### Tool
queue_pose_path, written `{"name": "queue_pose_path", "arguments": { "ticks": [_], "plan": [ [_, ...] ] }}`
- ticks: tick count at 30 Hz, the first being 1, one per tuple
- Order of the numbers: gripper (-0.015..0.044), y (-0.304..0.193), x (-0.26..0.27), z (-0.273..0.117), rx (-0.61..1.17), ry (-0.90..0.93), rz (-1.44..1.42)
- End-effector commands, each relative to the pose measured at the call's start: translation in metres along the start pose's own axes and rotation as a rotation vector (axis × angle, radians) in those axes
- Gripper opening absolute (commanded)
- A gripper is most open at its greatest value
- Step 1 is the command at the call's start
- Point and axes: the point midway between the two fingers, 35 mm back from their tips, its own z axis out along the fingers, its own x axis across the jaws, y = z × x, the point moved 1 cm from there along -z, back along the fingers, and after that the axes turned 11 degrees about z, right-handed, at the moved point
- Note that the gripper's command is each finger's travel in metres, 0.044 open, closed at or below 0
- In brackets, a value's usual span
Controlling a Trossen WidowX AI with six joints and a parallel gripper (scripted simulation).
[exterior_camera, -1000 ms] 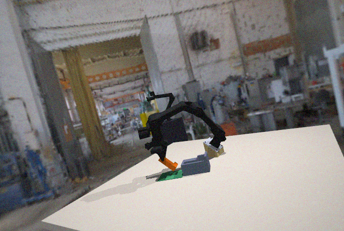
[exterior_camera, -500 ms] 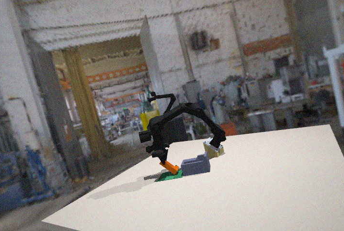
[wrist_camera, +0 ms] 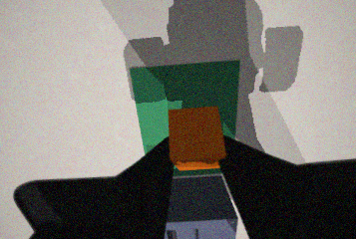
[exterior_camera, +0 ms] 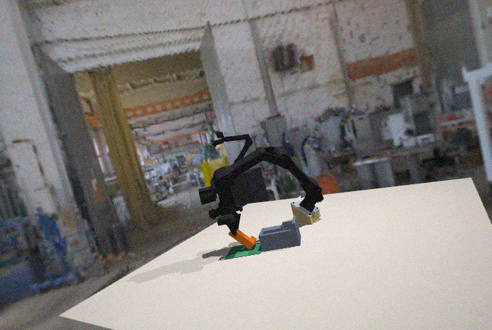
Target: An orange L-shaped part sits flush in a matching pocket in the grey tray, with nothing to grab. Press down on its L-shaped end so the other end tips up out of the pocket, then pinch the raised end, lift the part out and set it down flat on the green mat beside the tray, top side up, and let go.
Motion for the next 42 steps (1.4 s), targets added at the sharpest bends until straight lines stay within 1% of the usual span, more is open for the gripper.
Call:
{"name": "queue_pose_path", "arguments": {
  "ticks": [1, 3, 13, 15, 18, 21, 23, 42],
  "plan": [
    [0.0000, -0.001, 0.000, 0.001, 0.004, 0.001, 0.005],
    [0.0000, 0.000, 0.000, 0.000, 0.000, 0.000, 0.000],
    [0.0262, 0.000, 0.000, -0.002, 0.000, 0.000, 0.000],
    [0.0315, 0.001, 0.001, -0.011, -0.001, 0.000, 0.001],
    [0.0394, 0.002, 0.002, -0.036, -0.002, 0.001, 0.003],
    [0.0400, 0.001, 0.001, -0.069, -0.002, 0.002, 0.005],
    [0.0400, 0.000, -0.001, -0.083, -0.002, 0.003, 0.007],
    [0.0400, 0.002, 0.000, -0.084, -0.013, 0.019, 0.011]
  ]
}}
